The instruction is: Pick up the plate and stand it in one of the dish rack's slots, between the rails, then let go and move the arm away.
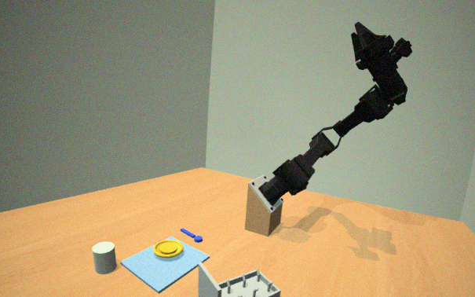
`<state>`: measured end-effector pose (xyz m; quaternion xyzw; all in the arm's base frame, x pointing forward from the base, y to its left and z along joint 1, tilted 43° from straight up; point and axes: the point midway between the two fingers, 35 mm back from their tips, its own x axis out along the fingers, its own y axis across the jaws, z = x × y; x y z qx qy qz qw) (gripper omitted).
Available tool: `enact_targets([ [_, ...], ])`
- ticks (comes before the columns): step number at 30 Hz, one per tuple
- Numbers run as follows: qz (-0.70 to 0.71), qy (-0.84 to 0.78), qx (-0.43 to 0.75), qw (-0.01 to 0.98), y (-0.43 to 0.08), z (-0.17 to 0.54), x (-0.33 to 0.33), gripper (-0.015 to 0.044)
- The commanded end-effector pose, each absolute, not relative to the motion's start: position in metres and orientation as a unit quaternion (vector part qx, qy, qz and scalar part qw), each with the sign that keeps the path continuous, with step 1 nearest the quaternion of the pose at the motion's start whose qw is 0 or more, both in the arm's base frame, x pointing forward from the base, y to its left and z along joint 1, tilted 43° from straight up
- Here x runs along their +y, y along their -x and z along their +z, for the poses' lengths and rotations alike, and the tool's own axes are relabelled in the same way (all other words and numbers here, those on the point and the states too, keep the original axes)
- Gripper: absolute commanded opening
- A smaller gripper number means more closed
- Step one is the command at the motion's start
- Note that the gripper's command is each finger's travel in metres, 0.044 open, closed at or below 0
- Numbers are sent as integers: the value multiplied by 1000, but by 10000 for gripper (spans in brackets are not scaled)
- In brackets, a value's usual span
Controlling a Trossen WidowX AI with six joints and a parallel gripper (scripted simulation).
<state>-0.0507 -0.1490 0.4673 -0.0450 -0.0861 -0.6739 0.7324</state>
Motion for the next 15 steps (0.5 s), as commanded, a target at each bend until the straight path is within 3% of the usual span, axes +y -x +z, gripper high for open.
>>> enact_targets([
  [1, -673, 106, -59, 730, 24, 480, -146, 400],
  [15, -633, 268, 8, 726, -69, 504, -144, 400],
])
